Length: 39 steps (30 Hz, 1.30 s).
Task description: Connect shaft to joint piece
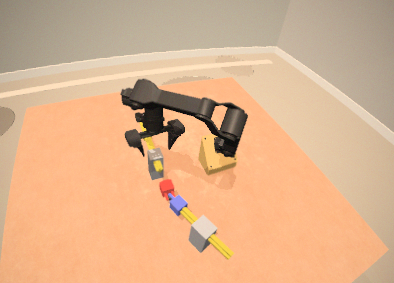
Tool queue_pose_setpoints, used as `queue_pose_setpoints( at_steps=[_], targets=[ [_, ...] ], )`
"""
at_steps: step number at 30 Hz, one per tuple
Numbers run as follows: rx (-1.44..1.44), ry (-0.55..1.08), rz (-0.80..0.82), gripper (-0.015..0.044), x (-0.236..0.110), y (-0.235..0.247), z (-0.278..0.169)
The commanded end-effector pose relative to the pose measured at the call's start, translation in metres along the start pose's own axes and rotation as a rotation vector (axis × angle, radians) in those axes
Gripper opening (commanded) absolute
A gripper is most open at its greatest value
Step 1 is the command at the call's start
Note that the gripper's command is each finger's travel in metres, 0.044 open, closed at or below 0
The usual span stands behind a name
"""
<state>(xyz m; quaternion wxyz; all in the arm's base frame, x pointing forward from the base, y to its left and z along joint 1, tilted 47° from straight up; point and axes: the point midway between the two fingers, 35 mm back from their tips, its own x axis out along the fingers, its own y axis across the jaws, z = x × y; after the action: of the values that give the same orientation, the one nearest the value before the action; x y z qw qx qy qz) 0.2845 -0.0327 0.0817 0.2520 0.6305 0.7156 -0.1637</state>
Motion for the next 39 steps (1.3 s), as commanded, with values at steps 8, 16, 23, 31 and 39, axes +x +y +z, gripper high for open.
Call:
queue_pose_setpoints(
  at_steps=[8,16,23,31,39],
  targets=[
    [-0.336,-0.046,-0.006,0.044,-0.014,0.004,0.053],
    [-0.61,-0.078,-0.025,0.044,-0.022,0.003,0.092],
    [-0.849,-0.1,-0.05,0.044,-0.028,-0.001,0.126],
    [-1.121,-0.119,-0.089,0.044,-0.034,-0.008,0.165],
    [-1.391,-0.128,-0.135,0.044,-0.037,-0.019,0.205]
  ],
)
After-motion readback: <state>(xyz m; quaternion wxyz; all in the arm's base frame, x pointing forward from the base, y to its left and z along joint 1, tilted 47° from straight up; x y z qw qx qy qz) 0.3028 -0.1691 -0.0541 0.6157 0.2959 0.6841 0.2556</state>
